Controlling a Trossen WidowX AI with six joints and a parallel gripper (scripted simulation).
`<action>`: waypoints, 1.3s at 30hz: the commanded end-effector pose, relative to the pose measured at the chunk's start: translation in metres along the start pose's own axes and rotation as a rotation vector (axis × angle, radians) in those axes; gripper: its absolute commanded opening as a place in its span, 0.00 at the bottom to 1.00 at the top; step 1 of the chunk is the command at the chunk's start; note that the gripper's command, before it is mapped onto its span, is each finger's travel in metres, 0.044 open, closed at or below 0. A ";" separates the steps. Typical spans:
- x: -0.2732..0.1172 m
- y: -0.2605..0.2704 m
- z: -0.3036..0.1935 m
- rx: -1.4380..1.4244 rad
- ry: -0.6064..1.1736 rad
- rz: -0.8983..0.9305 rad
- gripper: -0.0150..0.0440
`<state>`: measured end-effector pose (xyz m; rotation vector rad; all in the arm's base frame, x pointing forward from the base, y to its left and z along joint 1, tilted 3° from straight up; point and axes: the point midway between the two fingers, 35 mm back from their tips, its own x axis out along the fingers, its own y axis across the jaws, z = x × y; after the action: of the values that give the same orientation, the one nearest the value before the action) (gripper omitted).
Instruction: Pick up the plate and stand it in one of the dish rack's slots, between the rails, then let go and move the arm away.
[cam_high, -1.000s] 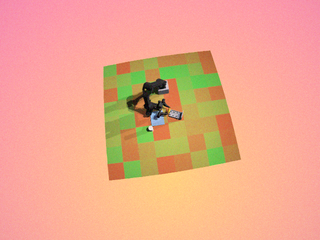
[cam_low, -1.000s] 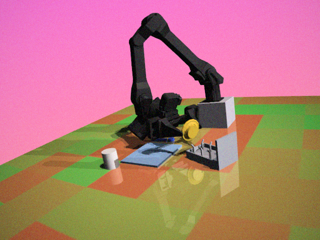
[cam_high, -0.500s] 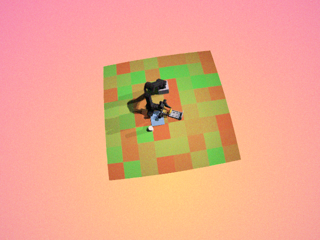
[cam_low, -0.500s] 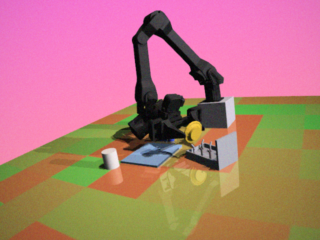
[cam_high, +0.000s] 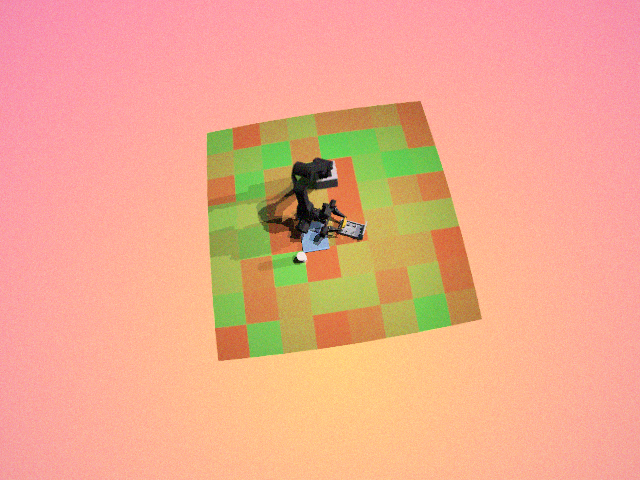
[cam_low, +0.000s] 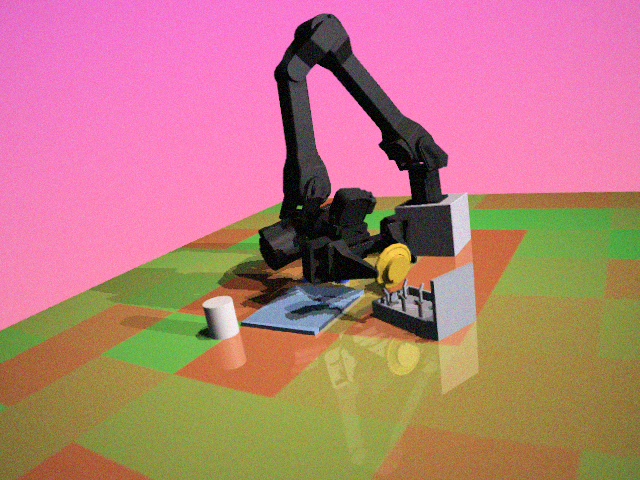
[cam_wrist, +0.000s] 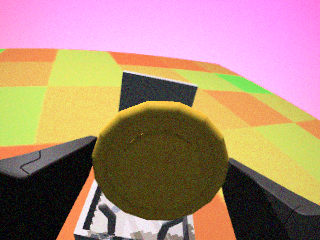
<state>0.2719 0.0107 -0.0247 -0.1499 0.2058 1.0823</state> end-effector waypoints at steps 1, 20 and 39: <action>0.006 0.003 0.002 0.001 0.001 0.006 0.25; 0.020 0.005 -0.016 -0.014 0.002 0.005 0.25; 0.020 0.006 -0.013 -0.006 0.000 0.005 0.57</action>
<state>0.2746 0.0275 -0.0417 -0.1555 0.2032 1.0884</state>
